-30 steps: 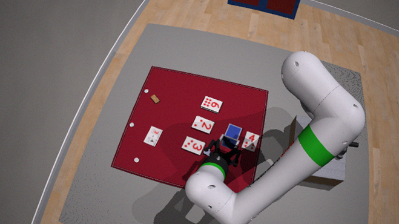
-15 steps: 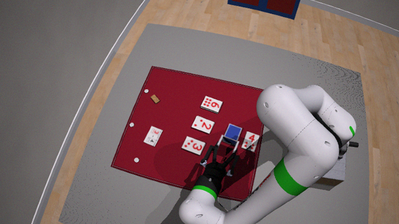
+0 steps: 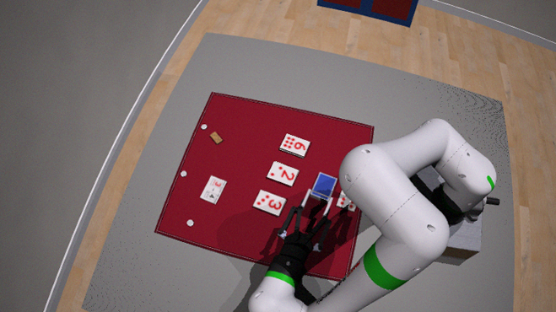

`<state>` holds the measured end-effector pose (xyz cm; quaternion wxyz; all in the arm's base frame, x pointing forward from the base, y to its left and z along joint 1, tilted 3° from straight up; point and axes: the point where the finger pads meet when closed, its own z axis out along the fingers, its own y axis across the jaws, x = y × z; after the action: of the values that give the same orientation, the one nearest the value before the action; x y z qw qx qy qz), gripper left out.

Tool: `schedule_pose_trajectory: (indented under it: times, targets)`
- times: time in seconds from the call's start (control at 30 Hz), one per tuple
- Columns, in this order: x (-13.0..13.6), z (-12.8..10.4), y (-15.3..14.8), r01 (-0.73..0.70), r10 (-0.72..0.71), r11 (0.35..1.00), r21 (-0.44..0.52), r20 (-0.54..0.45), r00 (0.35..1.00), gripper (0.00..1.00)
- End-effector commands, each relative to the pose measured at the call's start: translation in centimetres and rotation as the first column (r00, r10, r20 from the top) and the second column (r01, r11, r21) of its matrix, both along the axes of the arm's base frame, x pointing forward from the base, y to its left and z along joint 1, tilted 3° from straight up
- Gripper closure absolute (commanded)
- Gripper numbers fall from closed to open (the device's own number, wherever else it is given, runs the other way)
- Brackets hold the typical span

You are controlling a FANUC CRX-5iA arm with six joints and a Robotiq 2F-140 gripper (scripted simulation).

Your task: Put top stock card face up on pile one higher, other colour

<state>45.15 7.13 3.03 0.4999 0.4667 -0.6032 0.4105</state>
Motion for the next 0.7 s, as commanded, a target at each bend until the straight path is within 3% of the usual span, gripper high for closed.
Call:
schedule_pose_trajectory:
  times: [0.0, 0.67]
  targets:
    - [0.02, -0.08, 0.01, 0.001, -0.001, 1.0, -0.03, -0.006, 1.0, 0.59]
    - [0.03, -0.2, 0.04, 0.001, -0.002, 0.998, -0.064, -0.014, 1.0, 0.59]
